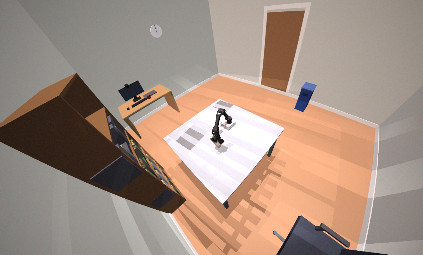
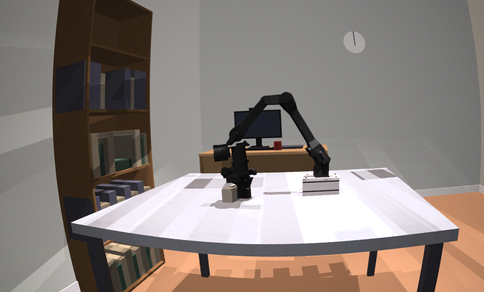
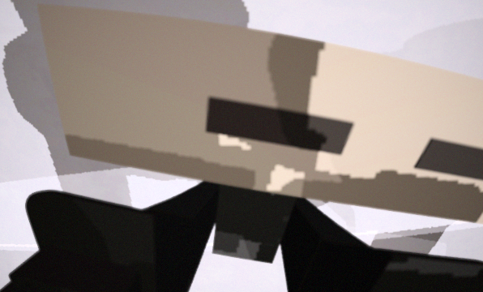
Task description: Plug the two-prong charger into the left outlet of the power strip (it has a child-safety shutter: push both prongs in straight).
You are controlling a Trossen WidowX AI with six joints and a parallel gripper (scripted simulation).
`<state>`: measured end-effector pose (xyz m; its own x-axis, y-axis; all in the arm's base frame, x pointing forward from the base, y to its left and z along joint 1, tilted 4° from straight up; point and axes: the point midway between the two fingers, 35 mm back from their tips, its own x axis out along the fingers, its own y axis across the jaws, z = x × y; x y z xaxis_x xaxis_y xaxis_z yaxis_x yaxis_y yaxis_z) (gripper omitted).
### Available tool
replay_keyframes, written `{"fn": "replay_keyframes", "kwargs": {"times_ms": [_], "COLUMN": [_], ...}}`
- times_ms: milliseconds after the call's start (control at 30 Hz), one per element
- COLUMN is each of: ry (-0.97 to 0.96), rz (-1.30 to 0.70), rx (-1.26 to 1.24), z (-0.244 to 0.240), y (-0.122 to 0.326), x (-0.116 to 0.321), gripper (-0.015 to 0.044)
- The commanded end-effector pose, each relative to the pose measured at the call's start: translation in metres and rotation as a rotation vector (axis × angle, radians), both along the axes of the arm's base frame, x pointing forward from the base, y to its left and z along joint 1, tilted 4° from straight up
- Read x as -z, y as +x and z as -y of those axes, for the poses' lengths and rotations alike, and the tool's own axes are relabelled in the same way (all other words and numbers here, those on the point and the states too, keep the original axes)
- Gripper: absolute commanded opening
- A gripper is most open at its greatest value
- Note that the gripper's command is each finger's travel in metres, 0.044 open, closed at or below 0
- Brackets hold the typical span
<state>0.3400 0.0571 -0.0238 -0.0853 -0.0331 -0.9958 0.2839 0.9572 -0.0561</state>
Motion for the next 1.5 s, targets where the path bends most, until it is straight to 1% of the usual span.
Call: {"fn": "replay_keyframes", "kwargs": {"times_ms": [0, 633, 667, 967, 1467], "ry": [-0.005, -0.005, -0.001, -0.001, -0.001], "rz": [0.022, 0.022, -0.004, -0.004, -0.004], "rx": [0.004, 0.004, 0.0, 0.0, 0.0], "z": [0.0025, 0.0027, 0.0001, 0.0001, 0.0001], "y": [0.0069, 0.0072, -0.0004, -0.0004, -0.0004], "x": [-0.0016, 0.0008, 0.001, 0.001, 0.001], "gripper": [0.0, 0.0, 0.0, 0.0, 0.0394]}}
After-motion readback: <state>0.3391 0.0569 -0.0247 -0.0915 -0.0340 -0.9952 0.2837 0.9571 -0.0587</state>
